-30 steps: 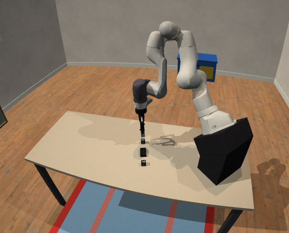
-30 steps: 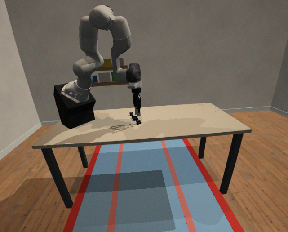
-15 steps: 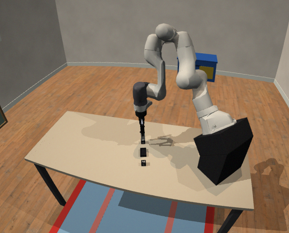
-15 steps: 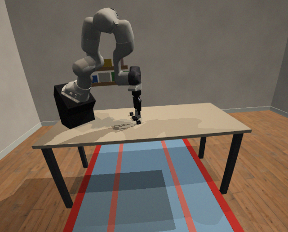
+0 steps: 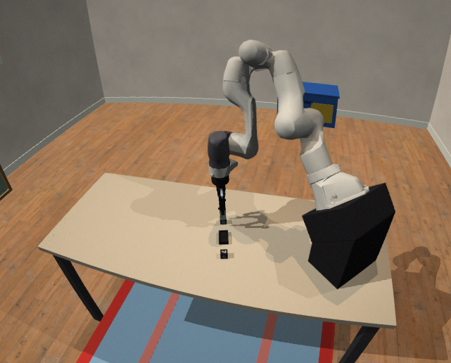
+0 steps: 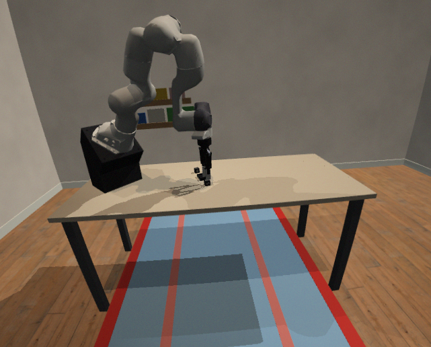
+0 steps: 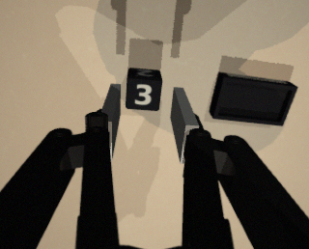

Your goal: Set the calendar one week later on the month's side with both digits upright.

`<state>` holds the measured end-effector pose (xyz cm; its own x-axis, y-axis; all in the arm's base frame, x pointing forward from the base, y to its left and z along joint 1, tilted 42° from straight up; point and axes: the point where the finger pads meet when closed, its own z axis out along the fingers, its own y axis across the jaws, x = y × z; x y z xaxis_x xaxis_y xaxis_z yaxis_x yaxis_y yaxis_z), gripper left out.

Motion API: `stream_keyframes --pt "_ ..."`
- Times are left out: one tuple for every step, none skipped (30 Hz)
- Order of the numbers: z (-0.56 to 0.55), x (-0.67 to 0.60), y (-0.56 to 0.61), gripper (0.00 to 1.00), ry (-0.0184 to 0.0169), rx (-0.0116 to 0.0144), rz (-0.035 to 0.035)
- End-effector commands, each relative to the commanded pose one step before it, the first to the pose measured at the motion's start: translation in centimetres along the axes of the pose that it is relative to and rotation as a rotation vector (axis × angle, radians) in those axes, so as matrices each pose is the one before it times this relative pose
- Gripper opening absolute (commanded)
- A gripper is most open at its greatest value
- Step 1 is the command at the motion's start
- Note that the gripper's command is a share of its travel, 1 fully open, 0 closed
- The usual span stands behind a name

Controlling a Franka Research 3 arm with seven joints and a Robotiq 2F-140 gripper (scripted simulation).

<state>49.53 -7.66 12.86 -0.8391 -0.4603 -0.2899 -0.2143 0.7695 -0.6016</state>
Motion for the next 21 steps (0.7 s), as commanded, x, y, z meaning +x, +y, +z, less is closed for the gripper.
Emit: stream_keyframes --pt "0.239 0.049 -0.2 0.28 -0.00206 0.00781 0.03136" --pt "0.048 0.0 0.001 0.28 0.0 -0.00001 0.0" --pt "0.04 0.0 0.001 0.28 0.0 -0.00002 0.0" --pt "0.033 0.0 0.001 0.28 0.0 -0.00002 0.0" --pt "0.025 0.0 0.001 0.28 0.0 -0.00002 0.0" --pt "0.019 0.0 0.001 0.28 0.0 -0.00001 0.0" --pt "0.013 0.0 0.0 0.28 0.0 -0.00001 0.0" --pt "0.008 0.0 0.0 0.28 0.0 -0.00001 0.0" --pt "0.004 0.0 0.0 0.28 0.0 0.0 0.0" --pt "0.002 0.0 0.0 0.28 0.0 0.0 0.0" --pt "0.0 0.0 0.0 0.28 0.0 0.0 0.0" --pt "0.0 0.0 0.0 0.28 0.0 0.0 0.0" --pt "0.0 0.0 0.0 0.28 0.0 0.0 0.0" --pt "0.0 0.0 0.0 0.28 0.0 0.0 0.0" --pt "0.0 0.0 0.0 0.28 0.0 0.0 0.0" --pt "0.0 0.0 0.0 0.28 0.0 0.0 0.0" --pt "0.0 0.0 0.0 0.28 0.0 0.0 0.0" --pt "0.0 0.0 0.0 0.28 0.0 0.0 0.0" --pt "0.0 0.0 0.0 0.28 0.0 0.0 0.0" --pt "0.0 0.0 0.0 0.28 0.0 0.0 0.0" --pt "0.0 0.0 0.0 0.28 0.0 0.0 0.0"
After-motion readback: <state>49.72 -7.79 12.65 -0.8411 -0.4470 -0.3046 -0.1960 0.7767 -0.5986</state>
